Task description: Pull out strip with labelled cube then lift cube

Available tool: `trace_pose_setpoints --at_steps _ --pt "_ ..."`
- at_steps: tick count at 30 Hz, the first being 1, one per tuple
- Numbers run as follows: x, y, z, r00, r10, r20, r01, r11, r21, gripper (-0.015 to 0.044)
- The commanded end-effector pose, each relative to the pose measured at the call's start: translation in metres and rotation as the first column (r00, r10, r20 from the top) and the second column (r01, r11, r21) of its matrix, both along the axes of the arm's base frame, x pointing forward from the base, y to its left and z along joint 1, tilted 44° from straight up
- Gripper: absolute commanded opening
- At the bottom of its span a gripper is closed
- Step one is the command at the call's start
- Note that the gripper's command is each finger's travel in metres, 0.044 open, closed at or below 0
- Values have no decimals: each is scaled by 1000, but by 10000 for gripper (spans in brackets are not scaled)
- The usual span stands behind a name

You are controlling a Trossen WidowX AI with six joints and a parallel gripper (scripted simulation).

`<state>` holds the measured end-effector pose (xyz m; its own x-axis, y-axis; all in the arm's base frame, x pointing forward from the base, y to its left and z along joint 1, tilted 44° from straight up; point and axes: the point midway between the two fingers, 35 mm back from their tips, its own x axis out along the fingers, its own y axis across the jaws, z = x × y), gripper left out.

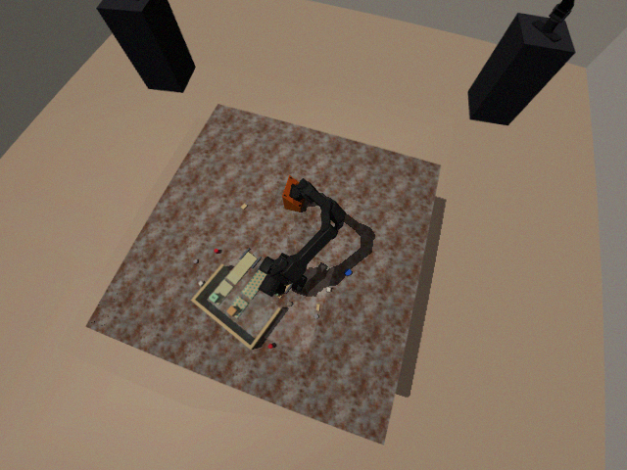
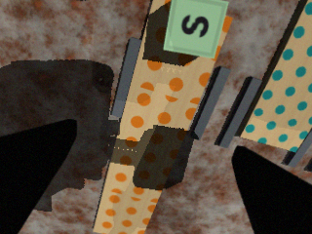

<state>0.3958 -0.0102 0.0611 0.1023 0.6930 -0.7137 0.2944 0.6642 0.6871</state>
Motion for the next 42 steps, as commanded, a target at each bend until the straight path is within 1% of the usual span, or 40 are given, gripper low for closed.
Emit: trace_pose_setpoints --at_steps 1,15,22,23,42 --pt "13 -7 -3 1000 4 1 -4 1000 -6 440" --pt "54 -29 -10 1000 4 3 -4 1000 -7 440" --pt "56 -23 -16 1000 4 3 -4 1000 -7 256" --pt "56 -22 -17 1000 4 3 -4 1000 -7 250" --pt "59 0 -39 1000 4 4 -4 1000 -6 250"
